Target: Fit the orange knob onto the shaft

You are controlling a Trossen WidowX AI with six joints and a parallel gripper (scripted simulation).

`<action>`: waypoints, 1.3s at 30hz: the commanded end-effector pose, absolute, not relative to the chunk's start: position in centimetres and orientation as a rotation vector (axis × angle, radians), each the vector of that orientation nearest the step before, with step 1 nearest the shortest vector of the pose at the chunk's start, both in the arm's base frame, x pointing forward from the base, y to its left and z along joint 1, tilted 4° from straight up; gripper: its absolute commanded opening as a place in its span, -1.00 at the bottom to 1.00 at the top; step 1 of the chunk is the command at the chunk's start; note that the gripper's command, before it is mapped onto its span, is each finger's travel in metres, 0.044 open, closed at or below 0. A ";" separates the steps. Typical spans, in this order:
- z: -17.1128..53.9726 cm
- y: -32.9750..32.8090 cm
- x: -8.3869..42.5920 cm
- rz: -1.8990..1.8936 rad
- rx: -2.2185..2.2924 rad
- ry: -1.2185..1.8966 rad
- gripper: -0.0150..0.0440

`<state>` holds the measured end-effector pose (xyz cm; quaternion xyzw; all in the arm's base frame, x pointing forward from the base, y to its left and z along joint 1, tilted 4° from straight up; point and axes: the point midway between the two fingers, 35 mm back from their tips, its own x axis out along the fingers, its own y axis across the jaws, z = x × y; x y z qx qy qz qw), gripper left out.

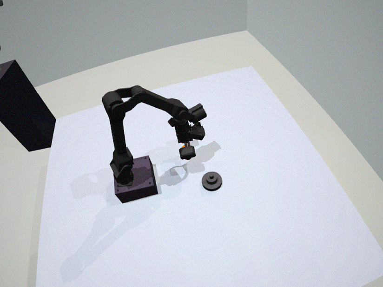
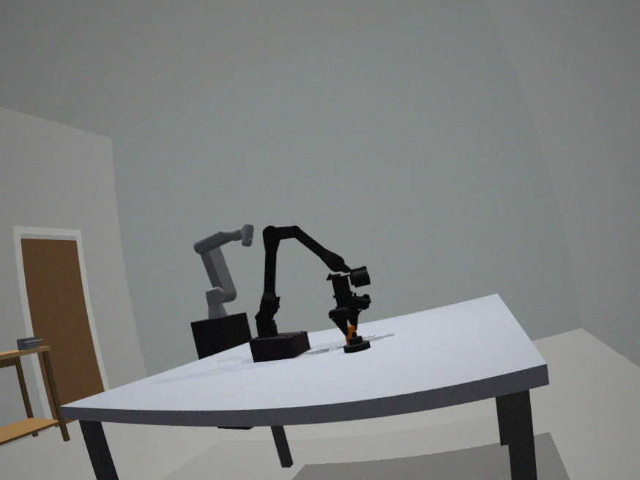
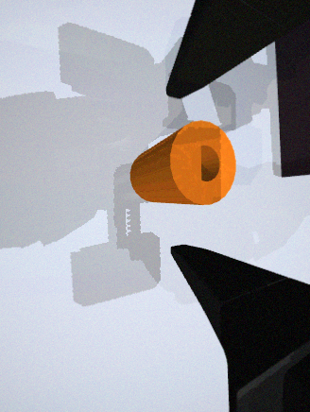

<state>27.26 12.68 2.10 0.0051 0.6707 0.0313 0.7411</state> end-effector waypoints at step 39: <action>3.2 12.8 27.6 0.063 0.011 1.472 -0.49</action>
